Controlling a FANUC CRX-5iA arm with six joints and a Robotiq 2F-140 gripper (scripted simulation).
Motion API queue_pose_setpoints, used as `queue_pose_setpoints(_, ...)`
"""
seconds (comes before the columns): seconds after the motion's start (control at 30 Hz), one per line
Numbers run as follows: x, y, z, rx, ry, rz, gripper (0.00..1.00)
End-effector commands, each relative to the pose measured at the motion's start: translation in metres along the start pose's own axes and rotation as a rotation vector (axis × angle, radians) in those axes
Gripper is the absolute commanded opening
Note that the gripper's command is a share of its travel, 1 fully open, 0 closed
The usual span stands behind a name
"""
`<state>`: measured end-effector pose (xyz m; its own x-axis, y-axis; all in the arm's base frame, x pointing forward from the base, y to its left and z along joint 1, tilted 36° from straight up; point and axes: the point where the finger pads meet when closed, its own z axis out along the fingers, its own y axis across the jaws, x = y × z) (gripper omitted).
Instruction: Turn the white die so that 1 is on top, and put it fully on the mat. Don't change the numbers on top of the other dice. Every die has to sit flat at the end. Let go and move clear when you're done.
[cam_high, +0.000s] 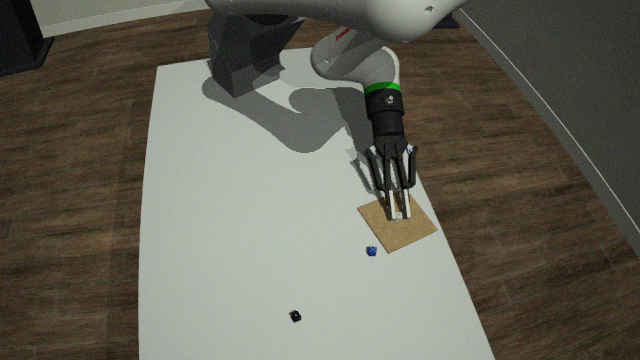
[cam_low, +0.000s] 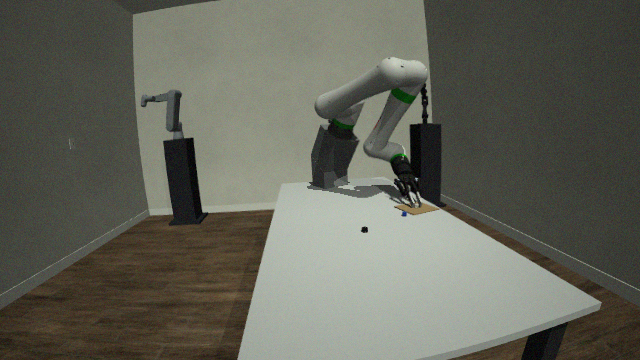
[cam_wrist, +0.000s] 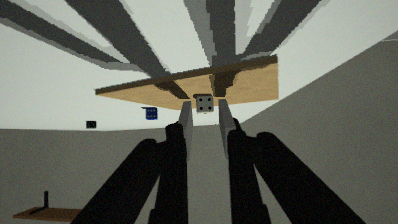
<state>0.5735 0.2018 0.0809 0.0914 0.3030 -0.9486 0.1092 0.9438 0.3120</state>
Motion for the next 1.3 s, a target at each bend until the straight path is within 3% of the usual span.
queue_pose_setpoints(0.0,0.0,0.0,0.0,0.0,0.0,0.0,0.27)
queue_pose_setpoints(0.77,0.0,0.0,-0.001,0.0,0.0,0.0,0.27)
queue_pose_setpoints(1.27,0.0,0.0,-0.041,0.0,0.0,0.0,0.27)
